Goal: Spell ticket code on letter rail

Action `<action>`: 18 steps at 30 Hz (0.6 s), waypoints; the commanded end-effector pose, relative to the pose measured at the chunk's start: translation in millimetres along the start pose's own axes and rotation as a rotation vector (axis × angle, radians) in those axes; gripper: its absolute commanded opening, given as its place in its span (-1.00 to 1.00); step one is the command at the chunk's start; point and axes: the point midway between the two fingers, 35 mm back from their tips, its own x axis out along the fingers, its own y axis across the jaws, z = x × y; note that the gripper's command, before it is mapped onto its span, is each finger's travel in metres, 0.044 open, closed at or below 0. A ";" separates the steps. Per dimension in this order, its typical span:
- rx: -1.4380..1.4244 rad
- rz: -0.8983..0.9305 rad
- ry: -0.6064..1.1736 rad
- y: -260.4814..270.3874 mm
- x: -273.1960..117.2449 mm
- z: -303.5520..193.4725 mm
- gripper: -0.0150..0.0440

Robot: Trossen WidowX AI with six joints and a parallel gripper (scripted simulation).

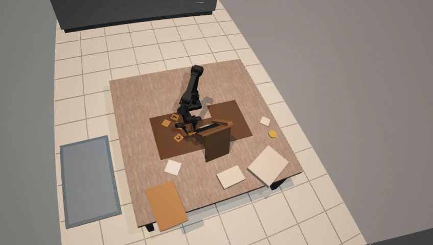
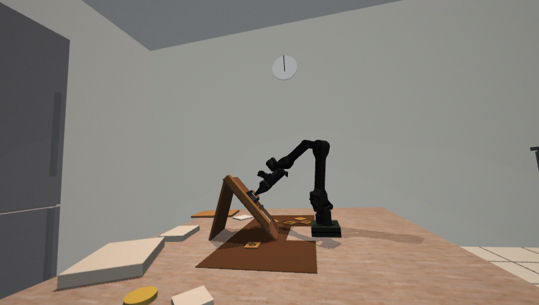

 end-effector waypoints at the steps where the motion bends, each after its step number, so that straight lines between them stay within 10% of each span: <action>1: 0.007 -0.002 0.003 2.7 -0.2 -1.9 -0.49; 18: 0.007 -0.002 0.003 11.3 0.0 -2.0 -0.49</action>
